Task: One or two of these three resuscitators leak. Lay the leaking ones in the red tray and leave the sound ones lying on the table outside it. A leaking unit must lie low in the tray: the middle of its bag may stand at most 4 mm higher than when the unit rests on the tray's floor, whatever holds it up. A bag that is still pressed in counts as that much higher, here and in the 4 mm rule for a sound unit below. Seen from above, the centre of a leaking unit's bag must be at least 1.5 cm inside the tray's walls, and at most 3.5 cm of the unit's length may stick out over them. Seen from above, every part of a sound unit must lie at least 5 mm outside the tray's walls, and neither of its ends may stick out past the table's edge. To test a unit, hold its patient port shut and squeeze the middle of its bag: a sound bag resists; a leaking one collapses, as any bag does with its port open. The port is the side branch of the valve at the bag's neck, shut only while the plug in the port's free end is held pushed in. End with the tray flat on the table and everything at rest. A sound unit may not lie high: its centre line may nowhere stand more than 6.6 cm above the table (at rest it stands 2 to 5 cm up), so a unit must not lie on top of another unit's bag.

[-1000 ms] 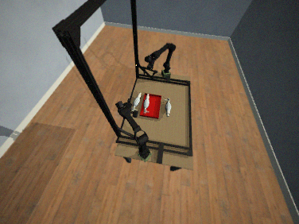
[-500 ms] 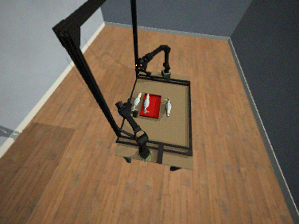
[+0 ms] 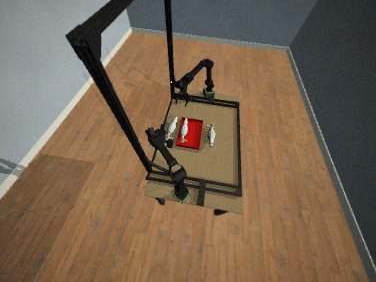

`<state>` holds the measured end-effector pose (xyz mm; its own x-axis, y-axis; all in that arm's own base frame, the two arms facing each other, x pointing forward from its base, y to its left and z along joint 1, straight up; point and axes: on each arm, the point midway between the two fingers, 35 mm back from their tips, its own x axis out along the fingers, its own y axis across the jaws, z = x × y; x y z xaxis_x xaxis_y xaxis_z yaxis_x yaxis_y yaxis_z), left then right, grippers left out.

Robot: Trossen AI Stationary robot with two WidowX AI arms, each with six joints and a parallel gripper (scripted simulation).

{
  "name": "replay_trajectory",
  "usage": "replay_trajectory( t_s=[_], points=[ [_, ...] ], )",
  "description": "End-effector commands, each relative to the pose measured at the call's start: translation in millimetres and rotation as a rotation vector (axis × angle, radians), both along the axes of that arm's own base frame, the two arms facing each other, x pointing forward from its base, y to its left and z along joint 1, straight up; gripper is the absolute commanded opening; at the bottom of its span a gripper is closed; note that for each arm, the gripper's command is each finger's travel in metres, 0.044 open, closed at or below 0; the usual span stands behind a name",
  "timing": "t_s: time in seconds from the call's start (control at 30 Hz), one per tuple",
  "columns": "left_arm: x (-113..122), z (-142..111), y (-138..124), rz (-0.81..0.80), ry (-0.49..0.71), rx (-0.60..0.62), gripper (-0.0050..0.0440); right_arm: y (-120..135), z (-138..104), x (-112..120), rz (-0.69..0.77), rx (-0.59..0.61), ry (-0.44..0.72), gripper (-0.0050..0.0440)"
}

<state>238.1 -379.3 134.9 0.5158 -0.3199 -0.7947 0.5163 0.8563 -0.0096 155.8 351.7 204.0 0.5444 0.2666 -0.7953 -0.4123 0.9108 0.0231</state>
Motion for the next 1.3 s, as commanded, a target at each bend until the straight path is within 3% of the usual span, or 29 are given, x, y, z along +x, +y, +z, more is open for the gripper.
replay_trajectory(
  t_s=[0.0,0.03,0.23,0.6,0.8,1.17,1.27],
  points=[
    [43.0,-19.9,28.2,0.026,0.022,0.023,0.0409,-0.5,-0.1,0.0,0.000,-0.002,0.000,0.0440],
    [53.4,-23.0,35.8,0.032,0.024,0.025,0.0409,-0.5,-0.1,0.0,0.000,-0.002,0.000,0.0440],
    [53.4,-23.0,35.8,0.032,0.024,0.025,0.0409,-0.5,-0.1,0.0,0.000,-0.002,0.000,0.0440],
    [148.4,-50.4,135.5,0.103,0.026,0.024,0.0409,0.1,0.4,0.1,-0.001,0.002,-0.001,0.0440],
    [148.4,-50.4,135.5,0.103,0.026,0.024,0.0409,0.1,0.4,0.1,-0.001,0.002,-0.001,0.0440],
    [200.6,-75.0,245.7,0.150,0.001,0.017,0.0409,-0.1,0.3,0.3,-0.001,0.000,-0.002,0.0440],
    [200.6,-75.0,245.7,0.150,0.001,0.017,0.0409,-0.1,0.3,0.3,-0.001,0.000,-0.002,0.0440]
  ],
)
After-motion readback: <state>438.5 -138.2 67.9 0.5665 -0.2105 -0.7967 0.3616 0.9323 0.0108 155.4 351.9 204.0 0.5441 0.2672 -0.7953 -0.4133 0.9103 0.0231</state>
